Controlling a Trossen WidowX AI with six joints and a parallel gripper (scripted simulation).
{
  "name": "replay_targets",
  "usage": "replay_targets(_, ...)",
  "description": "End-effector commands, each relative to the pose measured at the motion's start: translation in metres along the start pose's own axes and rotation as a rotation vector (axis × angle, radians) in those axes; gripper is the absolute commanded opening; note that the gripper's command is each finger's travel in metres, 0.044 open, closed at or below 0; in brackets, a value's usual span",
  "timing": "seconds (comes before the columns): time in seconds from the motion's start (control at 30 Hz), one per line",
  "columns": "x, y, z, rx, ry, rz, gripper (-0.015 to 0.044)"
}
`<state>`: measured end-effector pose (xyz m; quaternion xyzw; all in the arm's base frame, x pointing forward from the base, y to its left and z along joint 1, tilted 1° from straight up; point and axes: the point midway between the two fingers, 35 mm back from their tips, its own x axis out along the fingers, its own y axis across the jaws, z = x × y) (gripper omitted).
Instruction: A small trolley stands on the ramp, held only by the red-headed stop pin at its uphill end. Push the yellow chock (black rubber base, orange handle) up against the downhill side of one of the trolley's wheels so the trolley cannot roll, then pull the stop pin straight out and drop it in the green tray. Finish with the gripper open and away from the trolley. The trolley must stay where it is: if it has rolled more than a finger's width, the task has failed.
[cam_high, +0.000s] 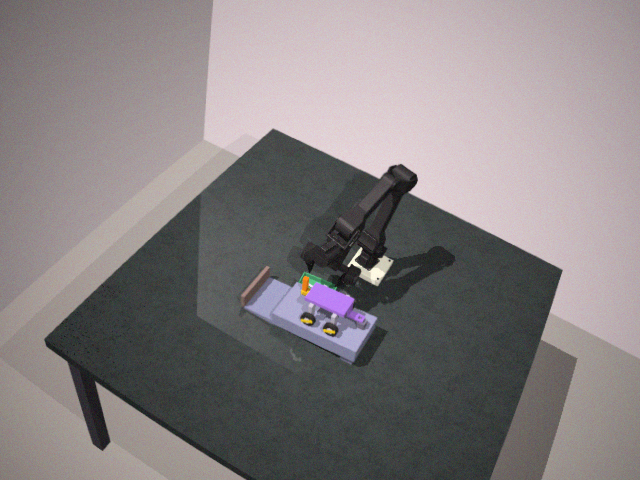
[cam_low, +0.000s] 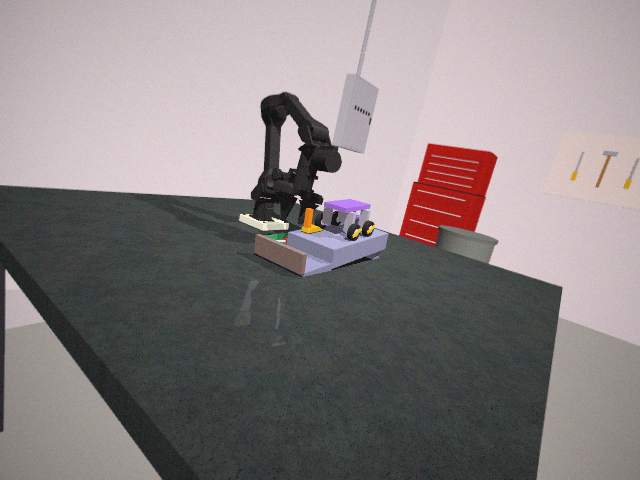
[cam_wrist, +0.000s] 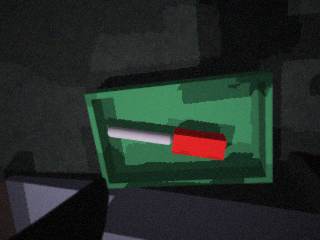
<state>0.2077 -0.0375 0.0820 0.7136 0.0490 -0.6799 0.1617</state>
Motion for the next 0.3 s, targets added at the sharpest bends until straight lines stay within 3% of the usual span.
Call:
replay_targets(0.0, -0.013, 0.003, 0.0, 0.006, 0.008, 0.008, 0.044)
replay_targets(0.27, -0.038, 0.006, 0.002, 0.006, 0.008, 0.008, 0.044)
